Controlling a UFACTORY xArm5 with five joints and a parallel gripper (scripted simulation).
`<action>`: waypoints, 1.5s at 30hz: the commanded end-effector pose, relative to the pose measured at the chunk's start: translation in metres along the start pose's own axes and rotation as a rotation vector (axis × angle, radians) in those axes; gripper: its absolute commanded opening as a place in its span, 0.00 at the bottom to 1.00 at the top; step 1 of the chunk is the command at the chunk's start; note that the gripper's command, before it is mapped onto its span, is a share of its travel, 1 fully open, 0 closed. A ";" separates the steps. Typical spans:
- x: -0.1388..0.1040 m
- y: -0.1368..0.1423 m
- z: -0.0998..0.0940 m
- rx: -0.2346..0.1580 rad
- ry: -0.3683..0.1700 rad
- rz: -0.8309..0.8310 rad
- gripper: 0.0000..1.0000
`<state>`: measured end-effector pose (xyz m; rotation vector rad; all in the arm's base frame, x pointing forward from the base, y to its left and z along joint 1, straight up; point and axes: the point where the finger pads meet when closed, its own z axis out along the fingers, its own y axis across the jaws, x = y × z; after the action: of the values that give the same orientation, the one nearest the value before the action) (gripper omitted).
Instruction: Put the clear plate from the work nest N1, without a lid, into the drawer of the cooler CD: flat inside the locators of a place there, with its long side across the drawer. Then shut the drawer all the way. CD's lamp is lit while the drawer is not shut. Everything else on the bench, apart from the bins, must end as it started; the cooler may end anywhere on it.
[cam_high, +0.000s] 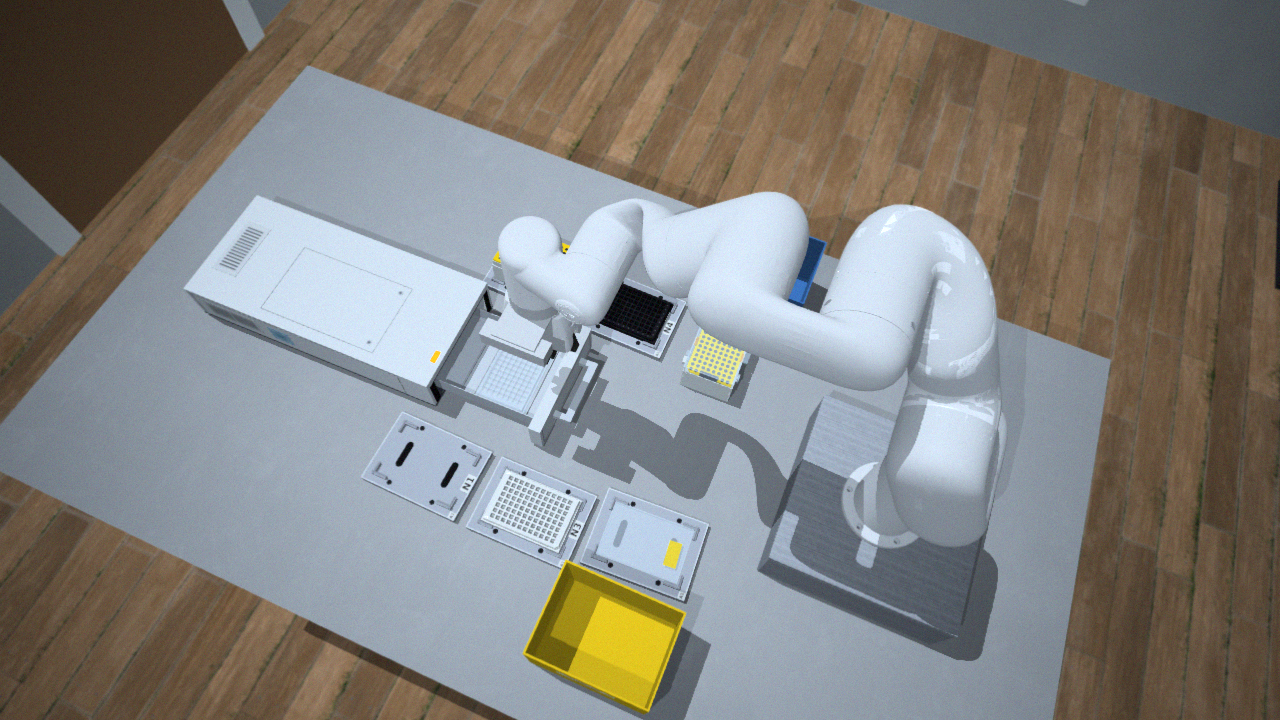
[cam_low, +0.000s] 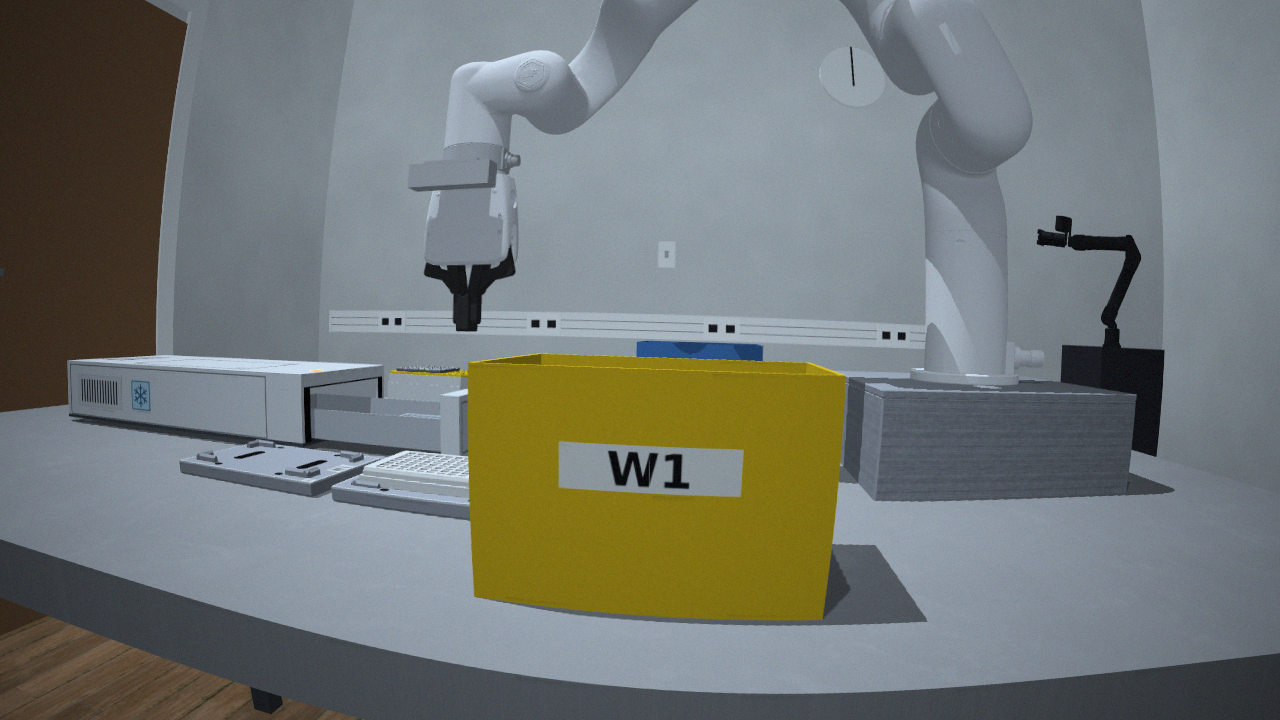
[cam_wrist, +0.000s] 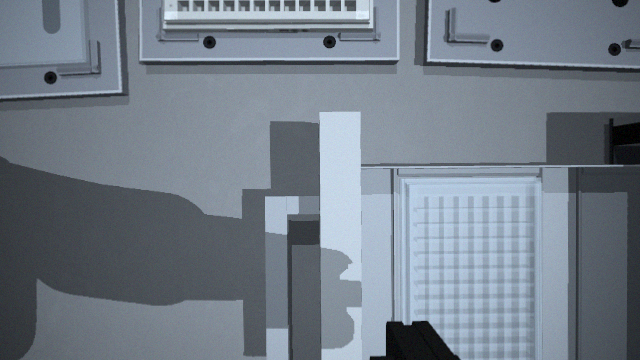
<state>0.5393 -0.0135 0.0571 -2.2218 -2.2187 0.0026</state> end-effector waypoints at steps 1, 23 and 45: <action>0.000 -0.014 -0.001 -0.011 0.002 0.000 0.00; 0.000 -0.097 0.012 -0.011 0.002 0.000 0.00; 0.000 -0.097 0.034 -0.011 0.002 0.000 0.00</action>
<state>0.4404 -0.0133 0.0263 -2.2248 -2.2218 -0.0038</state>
